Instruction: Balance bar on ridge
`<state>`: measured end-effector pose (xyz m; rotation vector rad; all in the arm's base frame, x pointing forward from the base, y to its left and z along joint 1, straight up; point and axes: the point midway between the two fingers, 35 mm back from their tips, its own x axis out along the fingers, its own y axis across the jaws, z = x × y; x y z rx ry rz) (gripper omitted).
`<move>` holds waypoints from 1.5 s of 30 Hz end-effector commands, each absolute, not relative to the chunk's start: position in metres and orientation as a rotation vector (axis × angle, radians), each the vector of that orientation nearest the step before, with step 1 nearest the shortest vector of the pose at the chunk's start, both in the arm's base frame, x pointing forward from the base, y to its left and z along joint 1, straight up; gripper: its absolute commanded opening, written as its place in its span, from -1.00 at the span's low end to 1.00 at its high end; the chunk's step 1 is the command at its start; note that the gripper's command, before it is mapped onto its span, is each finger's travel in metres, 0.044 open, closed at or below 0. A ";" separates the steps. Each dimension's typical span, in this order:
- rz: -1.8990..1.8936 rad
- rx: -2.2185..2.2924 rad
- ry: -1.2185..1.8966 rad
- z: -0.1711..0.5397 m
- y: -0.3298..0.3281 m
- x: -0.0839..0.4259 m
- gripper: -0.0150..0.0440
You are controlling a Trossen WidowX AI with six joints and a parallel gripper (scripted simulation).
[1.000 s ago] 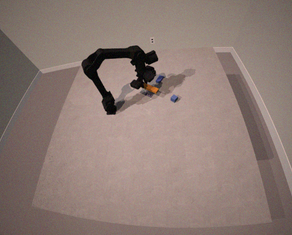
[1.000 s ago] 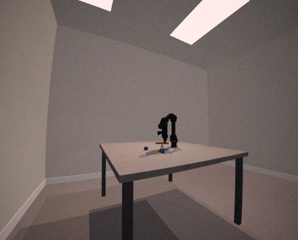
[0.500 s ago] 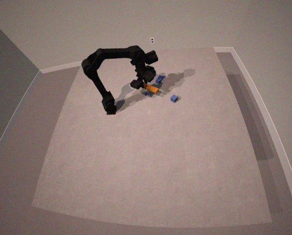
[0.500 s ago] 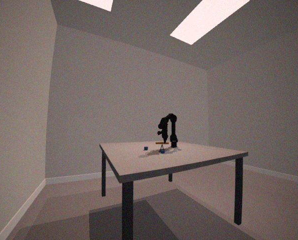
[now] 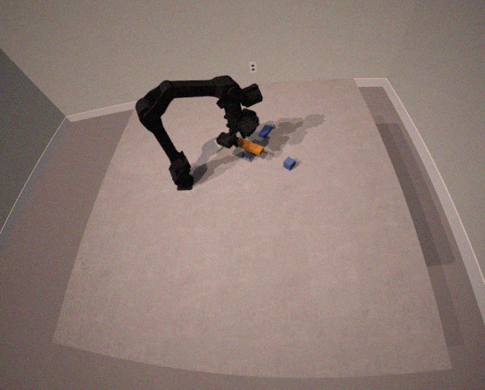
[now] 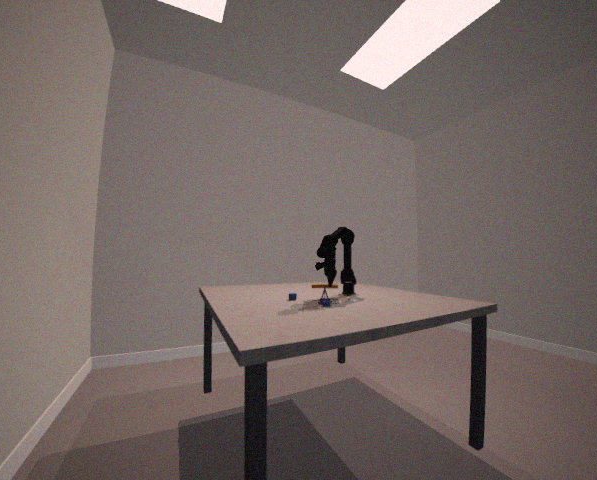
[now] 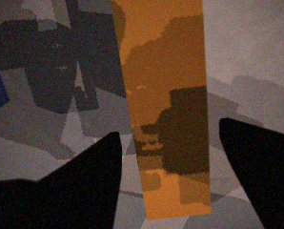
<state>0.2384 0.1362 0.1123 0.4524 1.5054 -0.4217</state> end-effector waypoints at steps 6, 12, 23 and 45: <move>-0.422 0.452 1.506 0.112 0.136 0.238 1.00; -0.422 0.452 1.505 0.140 0.138 0.241 1.00; -0.422 0.452 1.506 0.212 0.135 0.236 1.00; -0.422 0.452 1.506 0.212 0.135 0.236 1.00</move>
